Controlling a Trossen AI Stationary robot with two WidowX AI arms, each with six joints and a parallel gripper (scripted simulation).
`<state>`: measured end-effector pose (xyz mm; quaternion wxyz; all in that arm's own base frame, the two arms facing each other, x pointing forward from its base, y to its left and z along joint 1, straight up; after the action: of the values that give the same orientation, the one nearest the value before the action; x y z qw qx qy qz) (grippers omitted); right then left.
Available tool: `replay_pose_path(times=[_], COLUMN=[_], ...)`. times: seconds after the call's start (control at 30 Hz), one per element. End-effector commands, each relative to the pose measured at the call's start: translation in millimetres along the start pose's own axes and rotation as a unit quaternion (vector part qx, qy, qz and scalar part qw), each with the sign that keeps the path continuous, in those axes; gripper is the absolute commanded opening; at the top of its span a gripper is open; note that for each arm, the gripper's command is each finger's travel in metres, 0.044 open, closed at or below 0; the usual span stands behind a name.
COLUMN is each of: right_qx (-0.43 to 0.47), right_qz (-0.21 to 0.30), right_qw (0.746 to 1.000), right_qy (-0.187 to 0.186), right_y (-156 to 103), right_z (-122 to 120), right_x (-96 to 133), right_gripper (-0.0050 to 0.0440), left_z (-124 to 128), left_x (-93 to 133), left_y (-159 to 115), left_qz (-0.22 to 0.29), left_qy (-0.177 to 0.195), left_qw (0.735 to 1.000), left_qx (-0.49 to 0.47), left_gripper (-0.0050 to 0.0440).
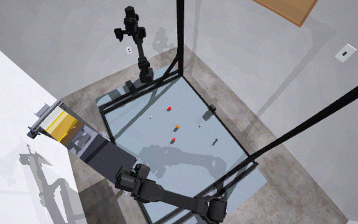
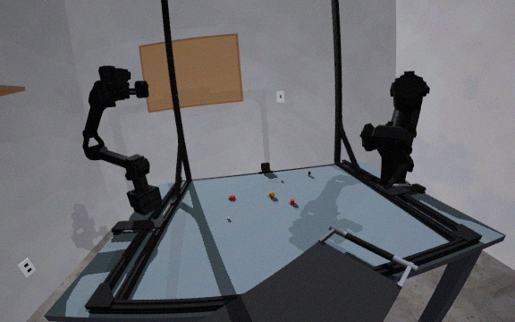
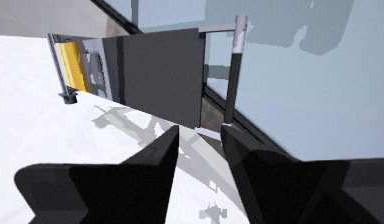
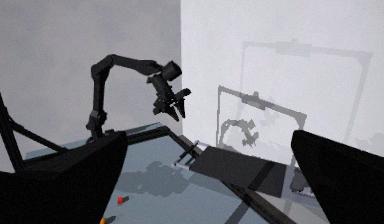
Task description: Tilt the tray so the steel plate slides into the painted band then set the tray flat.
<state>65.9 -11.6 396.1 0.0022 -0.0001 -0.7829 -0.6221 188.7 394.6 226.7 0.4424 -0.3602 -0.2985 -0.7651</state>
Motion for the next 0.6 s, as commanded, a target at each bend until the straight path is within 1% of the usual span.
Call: replay_pose_path(times=[0.0,0.03,0.1,0.37,0.4,0.47,0.57], right_qx=[-0.001,-0.001,-0.001,-0.001,0.0,-0.013,-0.03], right_qz=[-0.005,-0.004,-0.004,-0.002,-0.001,0.022,0.055], right_qw=[1.0,1.0,1.0,1.0,1.0,1.0,0.997], right_qy=[-0.002,-0.002,-0.002,-0.002,-0.002,-0.014,-0.033], right_y=[-4,-5,-5,-20,-21,-21,-21], right_z=[-9,-10,-10,-23,-24,-25,-27], right_x=[26,30,30,68,70,62,50], right_gripper=[0.044,0.044,0.044,0.044,0.044,0.044,0.044], left_z=[-20,-24,-24,-54,-57,-65,-65], left_x=[-23,-29,-29,-73,-78,-89,-90], left_y=[-4,-4,-4,-12,-12,-14,-14], left_qz=[0.003,0.003,0.003,0.003,0.003,0.003,0.003], left_qy=[-0.003,-0.003,-0.003,-0.003,-0.003,-0.003,-0.003], left_qw=[1.0,1.0,1.0,1.0,1.0,1.0,1.0], left_qx=[-0.004,-0.004,-0.004,-0.004,-0.004,-0.004,-0.004], left_gripper=[0.015,0.015,0.015,0.015,0.015,0.015,0.015])
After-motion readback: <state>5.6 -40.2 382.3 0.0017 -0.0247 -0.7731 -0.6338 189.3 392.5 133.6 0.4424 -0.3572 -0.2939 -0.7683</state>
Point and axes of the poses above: on each arm, the point midway between the two fingers, 35 mm back from their tips, its own x axis back along the fingers, its own z axis across the jaws, y = z × x, the point moved 4 cm from there along x, back along the fingers, and after that the axes turned 13 degrees about x, right-handed, at the moved point
